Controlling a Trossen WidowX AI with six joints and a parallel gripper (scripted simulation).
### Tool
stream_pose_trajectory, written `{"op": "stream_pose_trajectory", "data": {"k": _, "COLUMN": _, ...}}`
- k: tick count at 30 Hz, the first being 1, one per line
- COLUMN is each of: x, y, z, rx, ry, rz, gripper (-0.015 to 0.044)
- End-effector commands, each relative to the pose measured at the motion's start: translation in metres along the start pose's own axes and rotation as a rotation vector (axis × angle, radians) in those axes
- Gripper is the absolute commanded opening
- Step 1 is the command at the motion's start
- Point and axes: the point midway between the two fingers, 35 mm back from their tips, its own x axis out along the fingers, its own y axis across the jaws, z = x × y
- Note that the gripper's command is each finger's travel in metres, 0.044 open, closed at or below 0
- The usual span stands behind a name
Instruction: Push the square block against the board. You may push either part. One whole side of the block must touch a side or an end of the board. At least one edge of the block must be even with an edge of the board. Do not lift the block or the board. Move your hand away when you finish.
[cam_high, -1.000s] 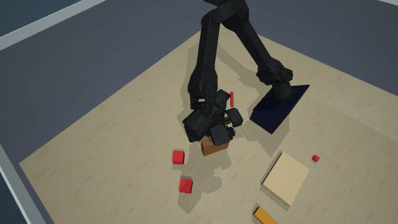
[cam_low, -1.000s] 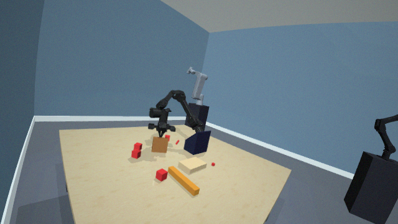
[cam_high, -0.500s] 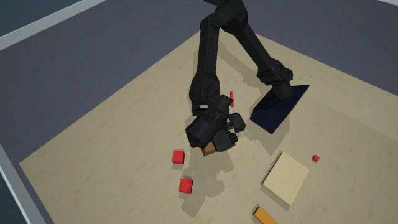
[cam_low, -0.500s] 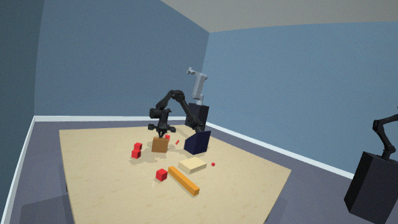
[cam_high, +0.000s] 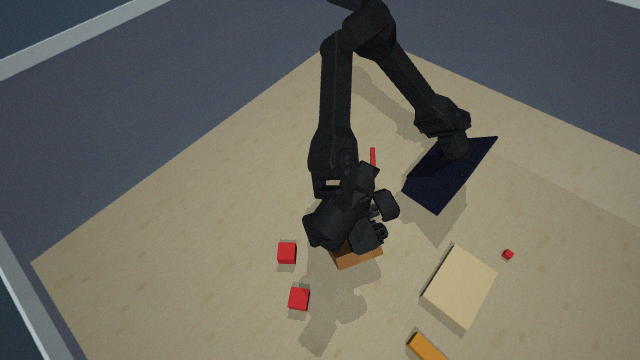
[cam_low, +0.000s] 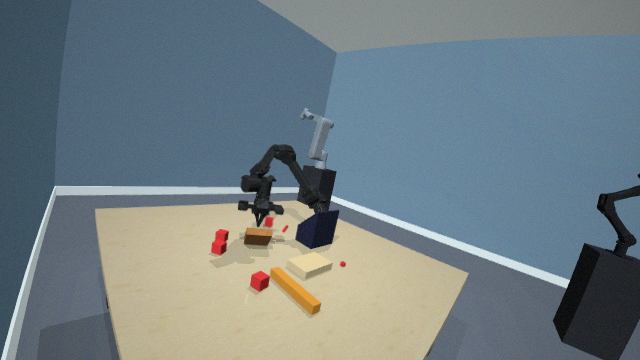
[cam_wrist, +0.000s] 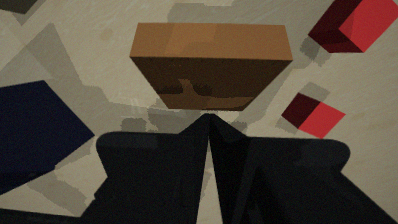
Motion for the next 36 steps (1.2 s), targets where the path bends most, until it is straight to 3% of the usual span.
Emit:
{"op": "stream_pose_trajectory", "data": {"k": 1, "x": 0.001, "y": 0.001, "z": 0.005, "rx": 0.003, "ry": 0.001, "rz": 0.006, "gripper": 0.0}}
{"op": "stream_pose_trajectory", "data": {"k": 36, "x": -0.011, "y": -0.002, "z": -0.039, "rx": 0.005, "ry": -0.001, "rz": 0.004, "gripper": 0.0}}
